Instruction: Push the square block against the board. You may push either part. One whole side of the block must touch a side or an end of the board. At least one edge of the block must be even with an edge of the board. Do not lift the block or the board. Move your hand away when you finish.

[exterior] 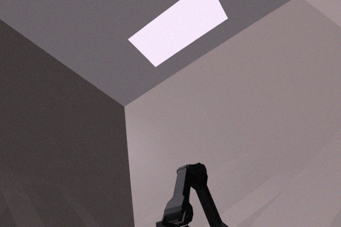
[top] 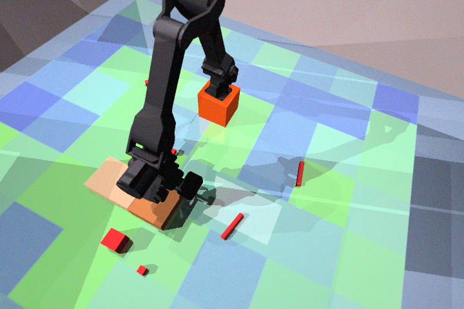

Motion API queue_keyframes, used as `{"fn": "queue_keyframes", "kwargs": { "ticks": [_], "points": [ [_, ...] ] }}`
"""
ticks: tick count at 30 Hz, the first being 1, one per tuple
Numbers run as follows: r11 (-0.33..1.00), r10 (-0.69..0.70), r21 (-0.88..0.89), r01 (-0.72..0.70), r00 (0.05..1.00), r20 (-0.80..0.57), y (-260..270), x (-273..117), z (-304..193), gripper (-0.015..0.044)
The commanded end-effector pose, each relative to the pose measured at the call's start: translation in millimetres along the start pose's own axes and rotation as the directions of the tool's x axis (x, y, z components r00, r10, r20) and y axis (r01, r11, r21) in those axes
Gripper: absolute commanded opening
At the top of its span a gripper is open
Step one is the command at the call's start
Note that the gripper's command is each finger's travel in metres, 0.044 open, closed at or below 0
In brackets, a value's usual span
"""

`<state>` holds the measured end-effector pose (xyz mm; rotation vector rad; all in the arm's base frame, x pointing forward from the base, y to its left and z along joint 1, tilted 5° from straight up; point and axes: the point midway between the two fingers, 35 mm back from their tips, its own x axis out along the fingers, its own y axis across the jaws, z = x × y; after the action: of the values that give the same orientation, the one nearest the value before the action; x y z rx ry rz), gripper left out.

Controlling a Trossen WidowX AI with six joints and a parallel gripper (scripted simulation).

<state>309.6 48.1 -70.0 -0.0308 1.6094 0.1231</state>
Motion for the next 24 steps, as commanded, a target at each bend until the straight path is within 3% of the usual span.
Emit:
{"fn": "queue_keyframes", "kwargs": {
  "ticks": [1,24],
  "points": [
    [1.000,-0.003,0.001,0.003,1.000,0.003,0,0,-4,0.0000],
    [1.000,-0.003,0.001,0.003,1.000,0.000,0,1,-42,0.0000]
  ]
}}
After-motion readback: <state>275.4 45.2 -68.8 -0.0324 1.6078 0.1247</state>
